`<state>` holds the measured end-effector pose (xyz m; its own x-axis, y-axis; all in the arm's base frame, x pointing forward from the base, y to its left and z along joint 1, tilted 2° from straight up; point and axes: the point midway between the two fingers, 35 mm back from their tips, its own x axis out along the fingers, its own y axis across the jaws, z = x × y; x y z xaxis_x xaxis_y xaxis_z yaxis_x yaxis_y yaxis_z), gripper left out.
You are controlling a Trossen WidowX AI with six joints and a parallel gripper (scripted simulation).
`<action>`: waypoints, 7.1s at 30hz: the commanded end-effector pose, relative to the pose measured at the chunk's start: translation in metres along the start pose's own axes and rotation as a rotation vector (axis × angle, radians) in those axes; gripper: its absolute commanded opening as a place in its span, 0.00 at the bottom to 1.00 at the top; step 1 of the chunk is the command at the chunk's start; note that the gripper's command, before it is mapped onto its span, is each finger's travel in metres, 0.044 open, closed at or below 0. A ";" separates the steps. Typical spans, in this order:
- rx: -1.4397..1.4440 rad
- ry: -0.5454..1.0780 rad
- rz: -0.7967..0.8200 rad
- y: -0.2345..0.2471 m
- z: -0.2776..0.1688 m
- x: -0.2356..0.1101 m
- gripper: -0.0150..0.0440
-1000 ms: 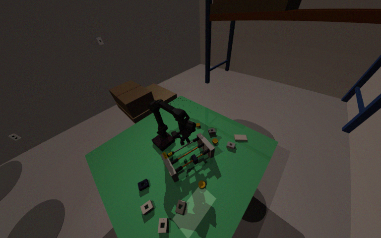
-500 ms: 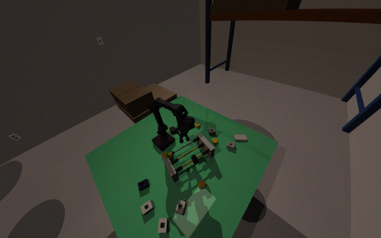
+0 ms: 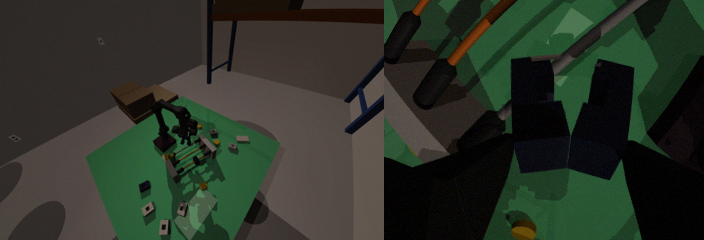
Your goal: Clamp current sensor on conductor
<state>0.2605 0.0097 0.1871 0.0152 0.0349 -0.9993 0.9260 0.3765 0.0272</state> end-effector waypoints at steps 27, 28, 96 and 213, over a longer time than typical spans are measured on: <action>0.808 0.000 0.007 0.019 0.020 0.009 0.25; 0.808 0.000 0.007 0.019 0.020 0.011 0.25; 0.802 -0.001 0.008 0.019 0.020 0.057 0.25; 0.801 0.008 -0.018 0.022 0.018 0.125 0.25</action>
<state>0.2894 0.0052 0.0624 -0.0031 0.0433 -0.9991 0.9154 -0.4021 -0.0202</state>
